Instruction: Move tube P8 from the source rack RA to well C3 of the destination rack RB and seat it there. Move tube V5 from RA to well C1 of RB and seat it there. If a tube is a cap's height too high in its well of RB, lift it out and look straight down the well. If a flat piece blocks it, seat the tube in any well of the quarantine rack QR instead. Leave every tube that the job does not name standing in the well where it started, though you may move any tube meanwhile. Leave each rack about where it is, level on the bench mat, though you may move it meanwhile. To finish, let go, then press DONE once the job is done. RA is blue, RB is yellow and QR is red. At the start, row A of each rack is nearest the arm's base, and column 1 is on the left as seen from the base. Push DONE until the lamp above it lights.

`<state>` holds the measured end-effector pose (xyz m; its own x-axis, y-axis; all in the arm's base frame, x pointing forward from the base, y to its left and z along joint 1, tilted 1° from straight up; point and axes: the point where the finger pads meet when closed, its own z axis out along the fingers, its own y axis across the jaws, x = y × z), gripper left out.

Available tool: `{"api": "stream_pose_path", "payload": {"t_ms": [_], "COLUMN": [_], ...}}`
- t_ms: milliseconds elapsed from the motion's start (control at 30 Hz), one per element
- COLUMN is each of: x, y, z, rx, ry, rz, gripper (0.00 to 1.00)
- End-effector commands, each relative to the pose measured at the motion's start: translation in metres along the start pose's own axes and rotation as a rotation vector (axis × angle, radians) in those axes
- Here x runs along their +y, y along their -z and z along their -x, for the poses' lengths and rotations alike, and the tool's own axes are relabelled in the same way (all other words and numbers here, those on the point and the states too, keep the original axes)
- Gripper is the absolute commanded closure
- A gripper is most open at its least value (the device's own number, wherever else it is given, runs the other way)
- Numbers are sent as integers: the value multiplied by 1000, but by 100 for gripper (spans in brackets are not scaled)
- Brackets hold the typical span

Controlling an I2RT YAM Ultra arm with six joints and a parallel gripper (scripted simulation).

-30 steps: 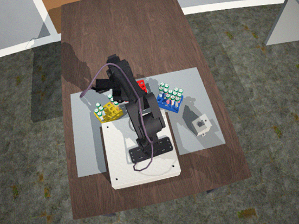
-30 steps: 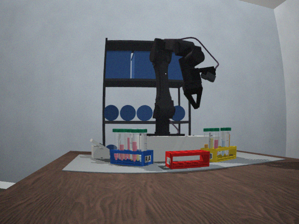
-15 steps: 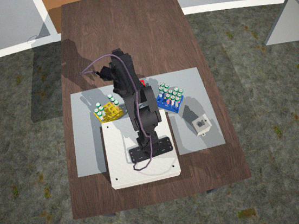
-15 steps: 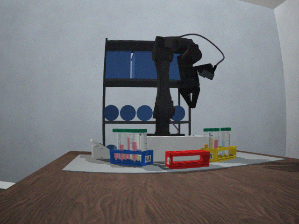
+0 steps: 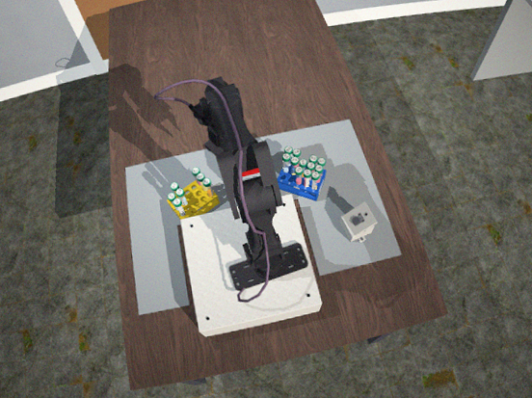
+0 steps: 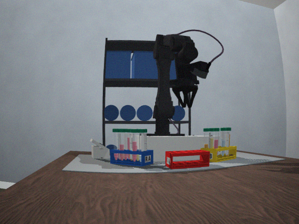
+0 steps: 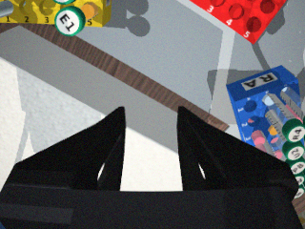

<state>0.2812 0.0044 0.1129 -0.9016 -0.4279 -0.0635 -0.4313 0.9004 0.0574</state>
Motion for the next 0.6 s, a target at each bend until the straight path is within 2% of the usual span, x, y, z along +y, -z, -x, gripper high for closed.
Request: {"api": "stream_pose_path", "payload": {"t_ms": [0,67,100,267,333,400,467,567], "x": [-15,-12,-20,-31,-35,-35,-34,-37], "y": [6,5,6,6,-1,-1,-19,-24], "z": [2,4,2,2,6,6,-4,-6], "rx": [19,27,30,47,36,36,74,74], "ry": [-158,-213,-257,-422,-481,-481,-538,-543], "rz": [-20,-26,-29,-46,-58,-58,-54,-54], "gripper": [70,70,70,70,70,70,70,70]}}
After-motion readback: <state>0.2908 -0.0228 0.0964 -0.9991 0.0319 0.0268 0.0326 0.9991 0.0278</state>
